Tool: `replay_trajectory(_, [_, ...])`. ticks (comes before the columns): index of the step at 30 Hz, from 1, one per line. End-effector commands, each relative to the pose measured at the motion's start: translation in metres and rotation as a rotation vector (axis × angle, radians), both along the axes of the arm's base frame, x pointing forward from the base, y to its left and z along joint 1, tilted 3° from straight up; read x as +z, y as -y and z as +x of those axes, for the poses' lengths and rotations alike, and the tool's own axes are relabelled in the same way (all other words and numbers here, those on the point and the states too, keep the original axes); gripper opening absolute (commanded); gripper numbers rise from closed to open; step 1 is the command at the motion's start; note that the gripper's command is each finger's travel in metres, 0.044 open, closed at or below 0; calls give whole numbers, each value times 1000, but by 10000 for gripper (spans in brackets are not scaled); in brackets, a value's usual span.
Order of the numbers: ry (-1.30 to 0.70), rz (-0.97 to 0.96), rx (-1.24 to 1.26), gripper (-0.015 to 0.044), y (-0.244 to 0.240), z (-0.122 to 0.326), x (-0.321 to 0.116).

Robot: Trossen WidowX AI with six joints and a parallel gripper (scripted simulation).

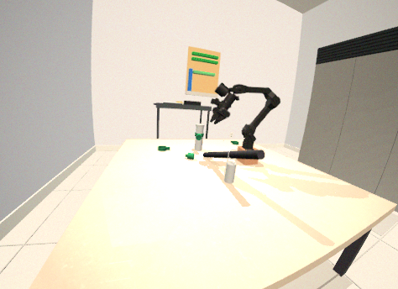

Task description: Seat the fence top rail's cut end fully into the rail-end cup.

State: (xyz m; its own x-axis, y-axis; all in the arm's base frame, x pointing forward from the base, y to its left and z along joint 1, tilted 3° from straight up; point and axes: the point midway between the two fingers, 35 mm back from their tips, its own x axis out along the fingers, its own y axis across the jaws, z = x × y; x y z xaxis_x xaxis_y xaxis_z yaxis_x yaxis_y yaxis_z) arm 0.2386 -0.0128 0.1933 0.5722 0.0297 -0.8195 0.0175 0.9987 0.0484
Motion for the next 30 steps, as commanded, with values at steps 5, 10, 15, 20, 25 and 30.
replay_trajectory(5, [-40, -17, 33, 440, 4, -5, -9])
replay_trajectory(10, [-41, -182, 246, 440, 27, 8, -13])
replay_trajectory(15, [-44, -400, 539, 440, 63, 21, -19])
replay_trajectory(20, [-50, -616, 833, 440, 103, 28, -27])
replay_trajectory(25, [-57, -780, 1055, 440, 136, 29, -35])
replay_trajectory(30, [-61, -852, 1154, 440, 151, 28, -38])
